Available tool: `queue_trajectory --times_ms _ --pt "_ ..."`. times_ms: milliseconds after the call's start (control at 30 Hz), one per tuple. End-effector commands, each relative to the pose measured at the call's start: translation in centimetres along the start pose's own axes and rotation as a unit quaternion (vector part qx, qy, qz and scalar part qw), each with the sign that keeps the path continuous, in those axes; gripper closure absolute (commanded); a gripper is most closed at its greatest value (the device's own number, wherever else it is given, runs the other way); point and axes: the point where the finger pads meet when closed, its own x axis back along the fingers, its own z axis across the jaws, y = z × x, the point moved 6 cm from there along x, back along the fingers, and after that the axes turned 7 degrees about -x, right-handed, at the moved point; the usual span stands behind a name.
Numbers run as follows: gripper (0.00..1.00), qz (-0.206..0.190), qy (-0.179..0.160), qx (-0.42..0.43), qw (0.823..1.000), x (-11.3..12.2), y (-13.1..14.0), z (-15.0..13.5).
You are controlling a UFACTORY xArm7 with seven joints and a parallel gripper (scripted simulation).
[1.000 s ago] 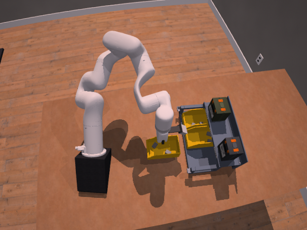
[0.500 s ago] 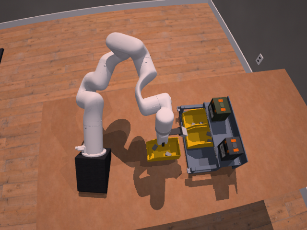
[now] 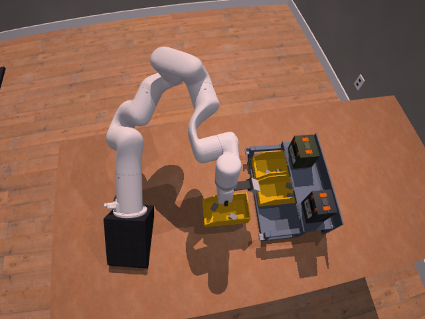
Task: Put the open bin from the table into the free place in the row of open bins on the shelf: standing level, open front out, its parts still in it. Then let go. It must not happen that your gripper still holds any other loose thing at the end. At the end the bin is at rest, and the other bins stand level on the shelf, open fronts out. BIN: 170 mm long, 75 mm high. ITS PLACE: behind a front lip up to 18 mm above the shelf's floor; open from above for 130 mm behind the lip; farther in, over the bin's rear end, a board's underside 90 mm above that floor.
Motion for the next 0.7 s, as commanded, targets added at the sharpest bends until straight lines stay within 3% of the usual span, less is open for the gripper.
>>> queue_trajectory --times_ms 0,667 --pt "1.0 0.002 0.001 0.0 1.0 0.2 -0.1 1.2" --pt "1.0 0.002 0.001 0.0 1.0 0.1 -0.2 2.6"
